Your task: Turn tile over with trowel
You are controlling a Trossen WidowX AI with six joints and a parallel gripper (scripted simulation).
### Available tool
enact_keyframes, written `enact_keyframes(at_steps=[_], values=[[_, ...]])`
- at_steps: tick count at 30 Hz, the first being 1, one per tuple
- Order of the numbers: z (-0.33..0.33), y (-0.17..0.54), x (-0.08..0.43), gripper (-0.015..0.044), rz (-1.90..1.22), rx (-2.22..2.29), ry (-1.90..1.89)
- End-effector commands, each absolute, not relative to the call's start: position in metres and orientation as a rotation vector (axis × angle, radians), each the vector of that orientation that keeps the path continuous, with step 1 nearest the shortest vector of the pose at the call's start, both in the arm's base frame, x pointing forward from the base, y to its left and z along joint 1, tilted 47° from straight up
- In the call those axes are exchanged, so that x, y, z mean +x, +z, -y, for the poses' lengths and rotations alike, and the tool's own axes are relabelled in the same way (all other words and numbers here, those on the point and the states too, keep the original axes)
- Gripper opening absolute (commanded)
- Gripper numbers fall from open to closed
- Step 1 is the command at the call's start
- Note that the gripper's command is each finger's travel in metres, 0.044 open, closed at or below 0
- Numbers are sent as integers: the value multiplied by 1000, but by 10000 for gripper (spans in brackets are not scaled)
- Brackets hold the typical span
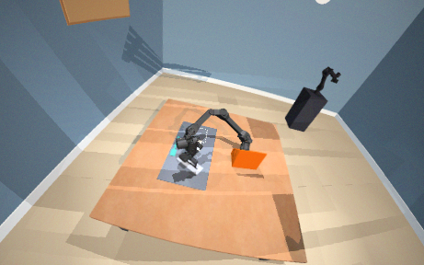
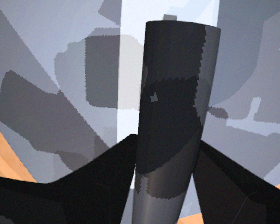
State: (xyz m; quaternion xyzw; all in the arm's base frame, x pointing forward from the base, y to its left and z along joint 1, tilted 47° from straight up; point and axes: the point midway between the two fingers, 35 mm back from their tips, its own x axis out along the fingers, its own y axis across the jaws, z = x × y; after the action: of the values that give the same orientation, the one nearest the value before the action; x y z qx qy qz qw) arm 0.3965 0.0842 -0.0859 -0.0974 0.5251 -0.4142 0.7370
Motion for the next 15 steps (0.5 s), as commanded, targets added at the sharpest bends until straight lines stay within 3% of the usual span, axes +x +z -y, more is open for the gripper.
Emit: enact_keyframes(at_steps=[1, 15], values=[[-83, -87, 396, 130, -1152, -218, -910], [-83, -87, 396, 130, -1029, -18, -1042]])
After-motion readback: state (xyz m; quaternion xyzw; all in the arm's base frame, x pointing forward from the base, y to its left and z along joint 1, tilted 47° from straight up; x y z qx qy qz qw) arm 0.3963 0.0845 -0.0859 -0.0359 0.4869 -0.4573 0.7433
